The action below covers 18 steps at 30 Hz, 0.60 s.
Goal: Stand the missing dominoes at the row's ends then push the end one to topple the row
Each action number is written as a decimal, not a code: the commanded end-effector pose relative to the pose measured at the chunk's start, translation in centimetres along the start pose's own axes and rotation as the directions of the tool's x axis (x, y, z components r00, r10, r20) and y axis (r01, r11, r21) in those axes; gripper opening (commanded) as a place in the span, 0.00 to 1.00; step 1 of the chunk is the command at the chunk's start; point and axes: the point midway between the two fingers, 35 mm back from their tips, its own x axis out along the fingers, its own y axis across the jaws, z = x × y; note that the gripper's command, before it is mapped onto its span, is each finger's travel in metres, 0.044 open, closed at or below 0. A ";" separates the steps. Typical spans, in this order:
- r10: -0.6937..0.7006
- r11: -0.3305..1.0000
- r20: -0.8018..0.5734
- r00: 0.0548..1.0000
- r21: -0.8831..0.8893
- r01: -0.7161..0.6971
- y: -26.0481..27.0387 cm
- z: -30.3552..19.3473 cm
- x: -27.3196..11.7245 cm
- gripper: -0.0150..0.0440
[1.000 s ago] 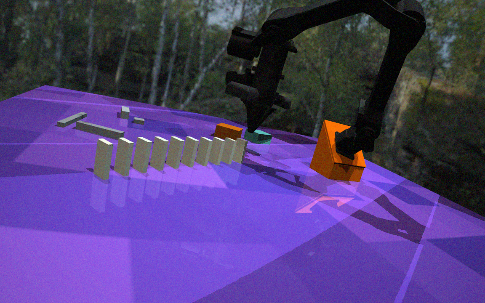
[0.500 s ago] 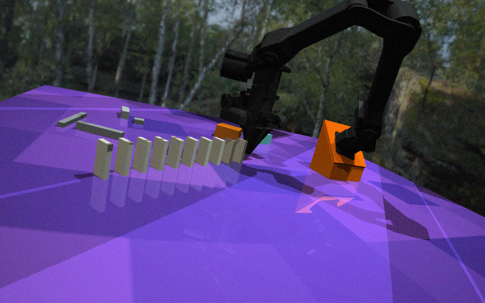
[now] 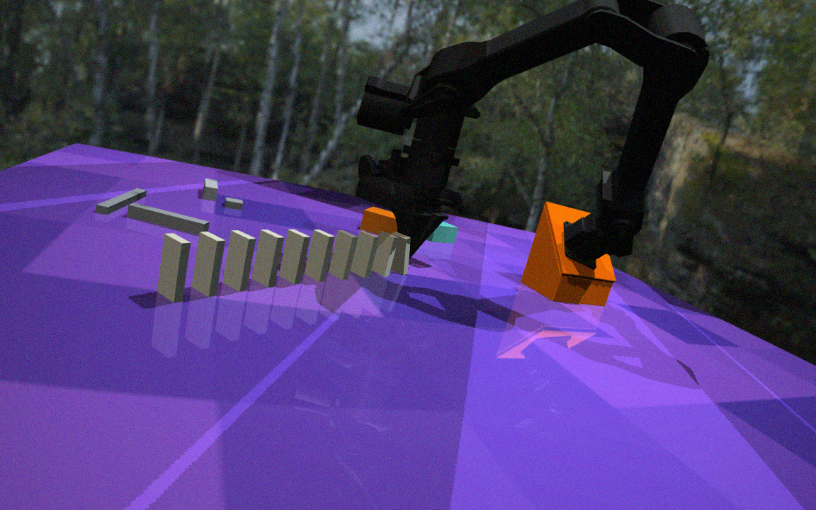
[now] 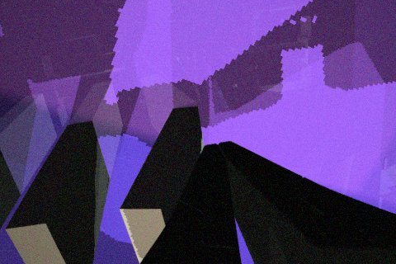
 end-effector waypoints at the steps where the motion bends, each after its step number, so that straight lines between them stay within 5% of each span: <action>1: -0.001 1.000 0.000 1.000 -0.001 0.001 0.0 0.0 -0.1 0.25; 11: 0.002 1.000 0.002 1.000 -0.002 -0.002 2.6 0.0 -5.7 0.25; 18: 0.006 1.000 0.001 1.000 0.001 -0.006 2.8 0.0 -6.1 0.25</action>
